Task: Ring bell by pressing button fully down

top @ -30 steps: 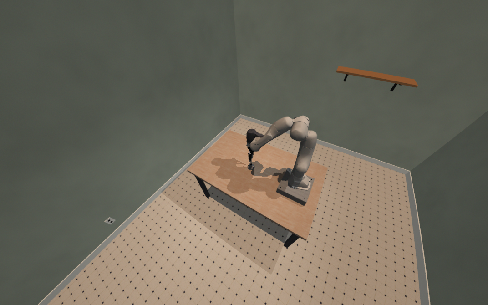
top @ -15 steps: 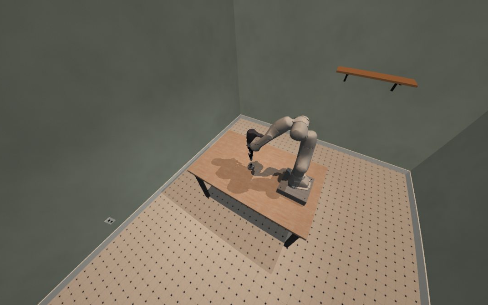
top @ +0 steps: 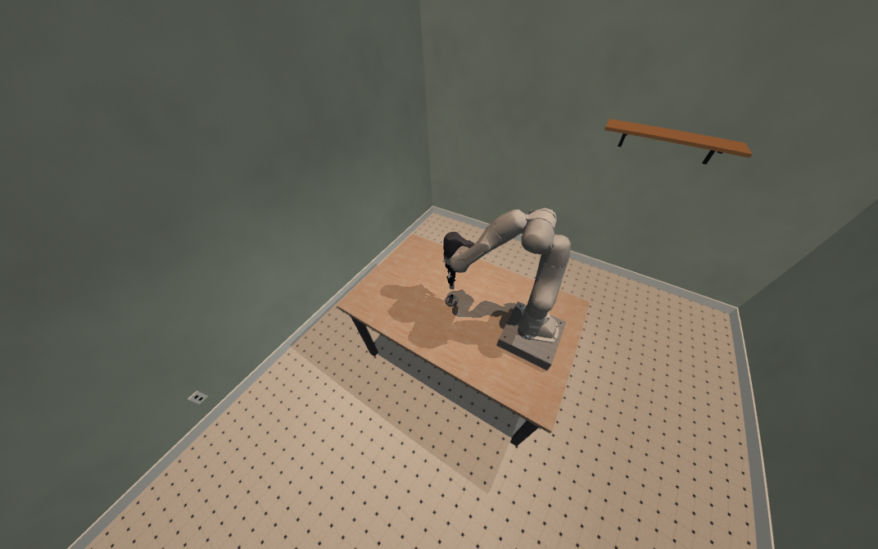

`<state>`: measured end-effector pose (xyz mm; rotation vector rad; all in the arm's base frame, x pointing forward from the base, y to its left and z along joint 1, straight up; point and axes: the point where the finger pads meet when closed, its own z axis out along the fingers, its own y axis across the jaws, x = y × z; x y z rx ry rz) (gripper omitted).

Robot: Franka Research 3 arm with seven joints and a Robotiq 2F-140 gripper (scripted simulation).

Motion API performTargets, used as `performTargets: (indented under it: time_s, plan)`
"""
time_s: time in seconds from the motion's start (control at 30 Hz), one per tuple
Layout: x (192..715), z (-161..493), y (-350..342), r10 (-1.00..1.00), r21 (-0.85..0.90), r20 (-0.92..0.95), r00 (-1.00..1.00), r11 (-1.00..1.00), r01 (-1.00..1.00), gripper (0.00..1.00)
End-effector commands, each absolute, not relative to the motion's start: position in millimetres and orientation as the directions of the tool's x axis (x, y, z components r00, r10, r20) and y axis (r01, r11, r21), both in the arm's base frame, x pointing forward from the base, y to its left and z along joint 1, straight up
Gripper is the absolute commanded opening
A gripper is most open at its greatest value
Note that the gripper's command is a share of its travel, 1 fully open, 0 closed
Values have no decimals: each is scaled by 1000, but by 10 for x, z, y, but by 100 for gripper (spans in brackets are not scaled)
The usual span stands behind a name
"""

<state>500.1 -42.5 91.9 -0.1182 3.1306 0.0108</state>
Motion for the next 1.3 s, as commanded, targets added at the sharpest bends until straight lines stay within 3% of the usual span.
performTargets:
  time_s: [0.0, 1.27]
  plan:
    - [4998, 908, -416, -74, 5, -8, -997, 997, -74, 0]
    - [4997, 857, -410, -73, 3, -8, -997, 997, -73, 0]
